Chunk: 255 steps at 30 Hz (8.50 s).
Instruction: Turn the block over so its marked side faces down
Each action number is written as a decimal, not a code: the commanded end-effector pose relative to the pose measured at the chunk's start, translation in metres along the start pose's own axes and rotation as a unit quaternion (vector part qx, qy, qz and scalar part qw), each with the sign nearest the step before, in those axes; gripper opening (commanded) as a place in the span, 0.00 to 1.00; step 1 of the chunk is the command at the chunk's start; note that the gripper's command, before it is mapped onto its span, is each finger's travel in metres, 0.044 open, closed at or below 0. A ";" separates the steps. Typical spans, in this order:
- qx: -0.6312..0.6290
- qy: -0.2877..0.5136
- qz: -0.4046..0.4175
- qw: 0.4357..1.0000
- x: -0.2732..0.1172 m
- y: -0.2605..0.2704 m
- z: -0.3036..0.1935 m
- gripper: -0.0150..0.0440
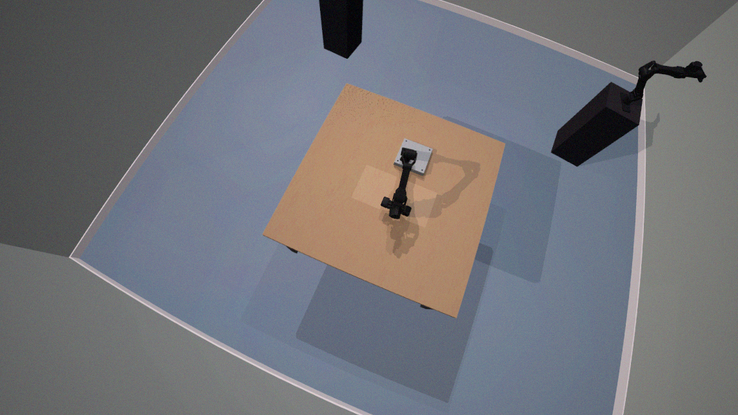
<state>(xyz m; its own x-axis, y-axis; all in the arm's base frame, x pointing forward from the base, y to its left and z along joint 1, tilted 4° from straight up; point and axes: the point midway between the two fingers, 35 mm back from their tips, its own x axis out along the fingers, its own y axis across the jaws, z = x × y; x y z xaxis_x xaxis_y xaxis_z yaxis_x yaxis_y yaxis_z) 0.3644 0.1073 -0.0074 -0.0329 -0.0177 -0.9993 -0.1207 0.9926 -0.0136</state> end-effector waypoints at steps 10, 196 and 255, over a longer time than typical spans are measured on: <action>-0.001 0.001 -0.002 1.000 0.001 -0.001 0.000 0.51; -0.001 -0.317 0.000 0.949 -0.065 0.000 -0.023 1.00; -0.001 0.000 -0.002 1.000 -0.046 0.000 0.010 1.00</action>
<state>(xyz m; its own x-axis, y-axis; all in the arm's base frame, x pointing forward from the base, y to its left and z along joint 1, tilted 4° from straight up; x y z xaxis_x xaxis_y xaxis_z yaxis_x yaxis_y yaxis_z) 0.3787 0.1098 0.0500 -0.0194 -0.0249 -0.9995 -0.1208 0.9924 -0.0224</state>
